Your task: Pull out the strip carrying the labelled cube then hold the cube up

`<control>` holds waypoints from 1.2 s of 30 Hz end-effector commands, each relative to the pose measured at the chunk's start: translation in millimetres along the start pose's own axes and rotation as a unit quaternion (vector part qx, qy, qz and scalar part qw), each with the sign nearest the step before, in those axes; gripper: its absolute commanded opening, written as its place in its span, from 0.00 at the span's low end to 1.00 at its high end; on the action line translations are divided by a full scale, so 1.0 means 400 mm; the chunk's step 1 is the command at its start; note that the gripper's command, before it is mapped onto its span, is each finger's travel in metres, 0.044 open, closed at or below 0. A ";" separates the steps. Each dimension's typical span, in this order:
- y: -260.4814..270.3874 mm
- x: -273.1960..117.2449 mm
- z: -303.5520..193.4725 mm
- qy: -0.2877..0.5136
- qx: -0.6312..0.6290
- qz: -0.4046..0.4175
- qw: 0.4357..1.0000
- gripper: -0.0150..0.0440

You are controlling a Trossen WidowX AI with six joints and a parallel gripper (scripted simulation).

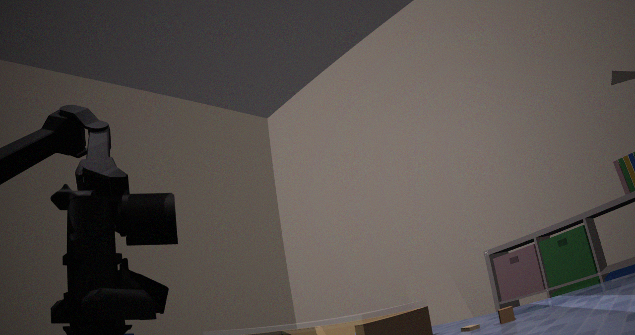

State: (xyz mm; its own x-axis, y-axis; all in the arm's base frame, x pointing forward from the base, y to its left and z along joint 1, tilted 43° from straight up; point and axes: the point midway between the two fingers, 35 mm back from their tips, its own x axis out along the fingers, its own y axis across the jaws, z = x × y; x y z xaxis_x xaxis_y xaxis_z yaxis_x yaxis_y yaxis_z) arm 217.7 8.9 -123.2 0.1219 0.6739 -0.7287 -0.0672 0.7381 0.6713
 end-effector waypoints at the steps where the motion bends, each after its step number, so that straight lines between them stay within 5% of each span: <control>1: 0.005 0.005 -0.018 0.011 0.003 -0.001 1.000 0.25; 16: 0.005 0.005 -0.018 0.011 0.003 -0.001 1.000 0.25; 24: -0.001 -0.106 0.005 0.011 0.002 -0.002 1.000 0.25; 36: 0.002 -0.111 0.141 0.010 -0.068 -0.001 0.998 0.79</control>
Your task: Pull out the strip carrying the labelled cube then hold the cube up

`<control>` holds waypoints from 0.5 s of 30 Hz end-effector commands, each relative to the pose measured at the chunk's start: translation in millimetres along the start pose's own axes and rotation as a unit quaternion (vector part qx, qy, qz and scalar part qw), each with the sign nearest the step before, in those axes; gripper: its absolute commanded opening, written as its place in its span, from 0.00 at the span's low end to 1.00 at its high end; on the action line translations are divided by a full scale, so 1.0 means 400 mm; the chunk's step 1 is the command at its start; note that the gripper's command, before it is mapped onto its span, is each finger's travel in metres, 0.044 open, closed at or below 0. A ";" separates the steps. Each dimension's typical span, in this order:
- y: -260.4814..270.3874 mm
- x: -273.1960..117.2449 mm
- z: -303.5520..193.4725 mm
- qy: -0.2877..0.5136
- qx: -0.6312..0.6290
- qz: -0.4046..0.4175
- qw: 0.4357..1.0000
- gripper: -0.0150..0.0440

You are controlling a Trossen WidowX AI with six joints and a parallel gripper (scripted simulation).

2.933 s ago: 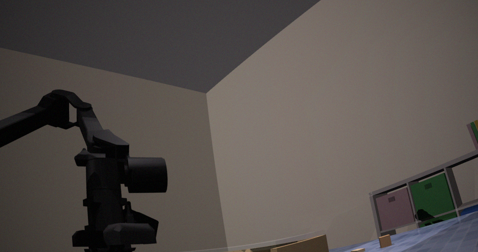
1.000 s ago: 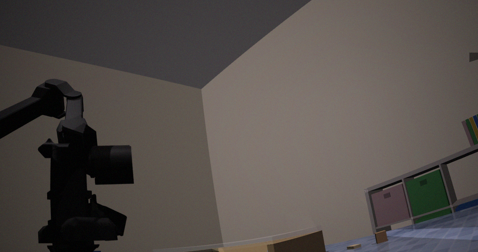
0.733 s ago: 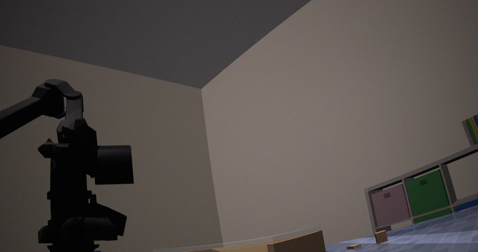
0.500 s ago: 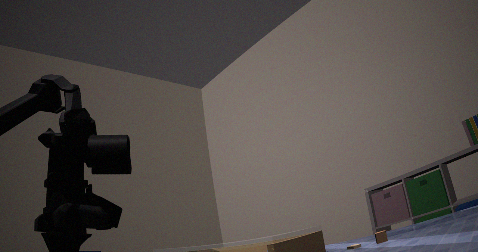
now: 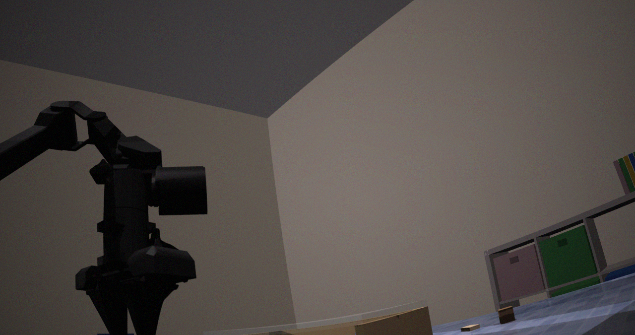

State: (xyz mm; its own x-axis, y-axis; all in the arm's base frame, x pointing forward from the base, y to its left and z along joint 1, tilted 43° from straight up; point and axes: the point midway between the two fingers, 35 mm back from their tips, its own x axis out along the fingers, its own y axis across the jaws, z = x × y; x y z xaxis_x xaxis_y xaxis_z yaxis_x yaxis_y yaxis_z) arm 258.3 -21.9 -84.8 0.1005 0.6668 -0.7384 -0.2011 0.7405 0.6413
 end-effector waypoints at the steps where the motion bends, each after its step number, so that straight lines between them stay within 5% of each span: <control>1: -0.004 -0.004 0.036 -0.002 0.001 0.003 1.000 0.83; 5: -0.009 -0.010 0.080 -0.002 0.000 0.003 1.000 1.00; 15: -0.022 -0.025 0.189 -0.003 0.000 0.003 1.000 1.00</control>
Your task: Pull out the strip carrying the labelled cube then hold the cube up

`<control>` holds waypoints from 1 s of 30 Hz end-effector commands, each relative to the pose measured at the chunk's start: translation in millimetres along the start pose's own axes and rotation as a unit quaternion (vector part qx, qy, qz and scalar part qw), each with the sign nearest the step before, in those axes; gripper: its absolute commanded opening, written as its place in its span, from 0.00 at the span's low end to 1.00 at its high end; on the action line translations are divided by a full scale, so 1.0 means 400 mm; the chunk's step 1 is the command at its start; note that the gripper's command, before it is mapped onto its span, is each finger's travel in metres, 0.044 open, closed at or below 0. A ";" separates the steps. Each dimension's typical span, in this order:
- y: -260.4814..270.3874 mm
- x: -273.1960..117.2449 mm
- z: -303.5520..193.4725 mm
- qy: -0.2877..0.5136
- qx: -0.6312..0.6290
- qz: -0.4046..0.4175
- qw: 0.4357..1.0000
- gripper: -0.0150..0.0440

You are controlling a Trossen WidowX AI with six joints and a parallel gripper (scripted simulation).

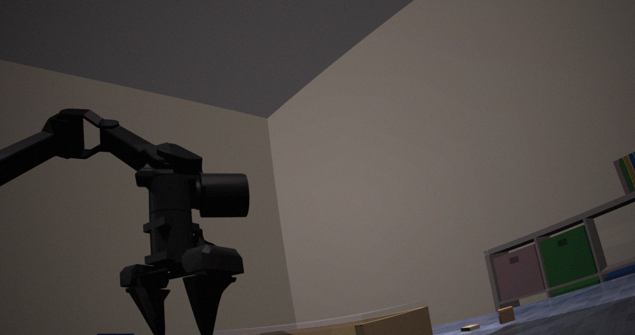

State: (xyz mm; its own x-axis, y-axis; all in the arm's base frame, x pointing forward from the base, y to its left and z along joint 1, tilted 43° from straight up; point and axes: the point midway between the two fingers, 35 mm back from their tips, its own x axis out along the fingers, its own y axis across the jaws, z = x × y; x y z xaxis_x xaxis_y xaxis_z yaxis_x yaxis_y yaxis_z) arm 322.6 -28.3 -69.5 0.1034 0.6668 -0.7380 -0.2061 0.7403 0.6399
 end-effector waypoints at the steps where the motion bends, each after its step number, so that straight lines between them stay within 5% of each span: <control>1: -0.003 -0.004 0.036 -0.002 0.002 0.003 1.000 1.00; 19: -0.019 -0.027 0.230 -0.004 0.000 0.003 1.000 1.00; 26: -0.019 -0.006 0.231 -0.004 0.001 0.003 1.000 0.69; 30: -0.019 0.011 0.232 -0.004 0.001 0.003 1.000 0.68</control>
State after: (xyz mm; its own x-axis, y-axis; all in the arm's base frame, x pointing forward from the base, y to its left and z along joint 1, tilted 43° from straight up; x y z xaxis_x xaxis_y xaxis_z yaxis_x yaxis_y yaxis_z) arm 414.6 -26.0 -54.5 0.1078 0.6666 -0.7375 -0.2099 0.7404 0.6385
